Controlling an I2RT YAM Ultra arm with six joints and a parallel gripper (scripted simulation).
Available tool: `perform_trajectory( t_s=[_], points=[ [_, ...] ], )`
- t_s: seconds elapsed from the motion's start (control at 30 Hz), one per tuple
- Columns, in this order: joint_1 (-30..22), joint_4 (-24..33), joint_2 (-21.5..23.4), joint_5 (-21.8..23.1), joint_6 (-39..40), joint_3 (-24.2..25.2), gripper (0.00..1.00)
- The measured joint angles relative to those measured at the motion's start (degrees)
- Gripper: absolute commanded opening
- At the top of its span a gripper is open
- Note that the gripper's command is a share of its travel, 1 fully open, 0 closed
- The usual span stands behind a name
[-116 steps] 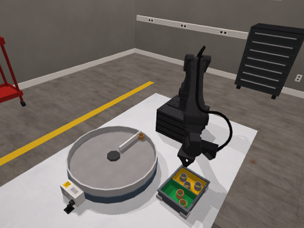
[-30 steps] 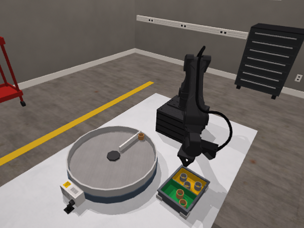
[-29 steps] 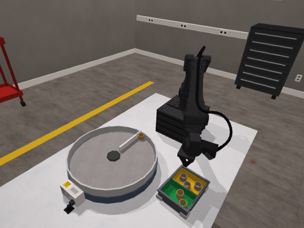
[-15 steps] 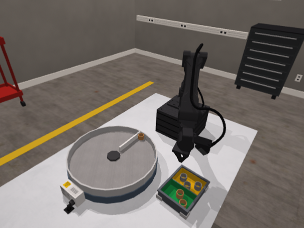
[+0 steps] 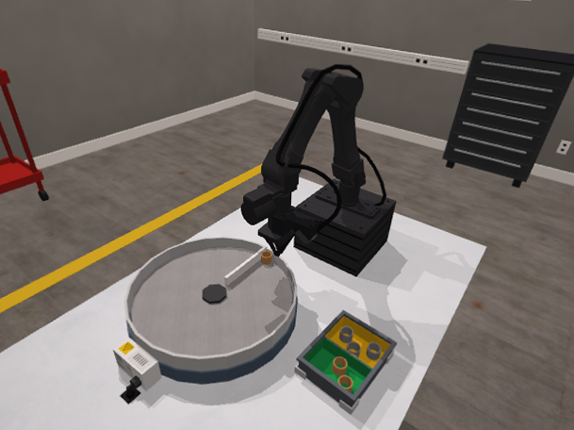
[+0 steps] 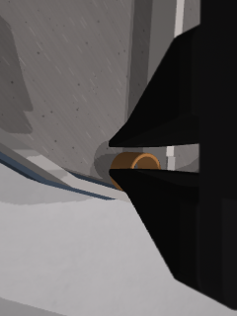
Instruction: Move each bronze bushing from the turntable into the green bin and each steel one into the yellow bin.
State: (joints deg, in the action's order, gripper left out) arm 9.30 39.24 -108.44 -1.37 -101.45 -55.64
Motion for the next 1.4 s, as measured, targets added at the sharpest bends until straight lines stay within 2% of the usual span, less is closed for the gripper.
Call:
perform_trajectory(
  t_s=[0.1,0.2,0.53,1.4],
  points=[
    [6.4,-1.2,0.5,-0.2,-7.0,-0.1,0.12],
    [9.3,-1.8,0.4,-0.2,-11.9,-0.2,0.12],
    [9.4,-1.7,0.4,0.7,-17.4,-0.2,0.12],
    [9.4,-1.7,0.4,0.9,-18.1,-0.2,0.12]
  ],
)
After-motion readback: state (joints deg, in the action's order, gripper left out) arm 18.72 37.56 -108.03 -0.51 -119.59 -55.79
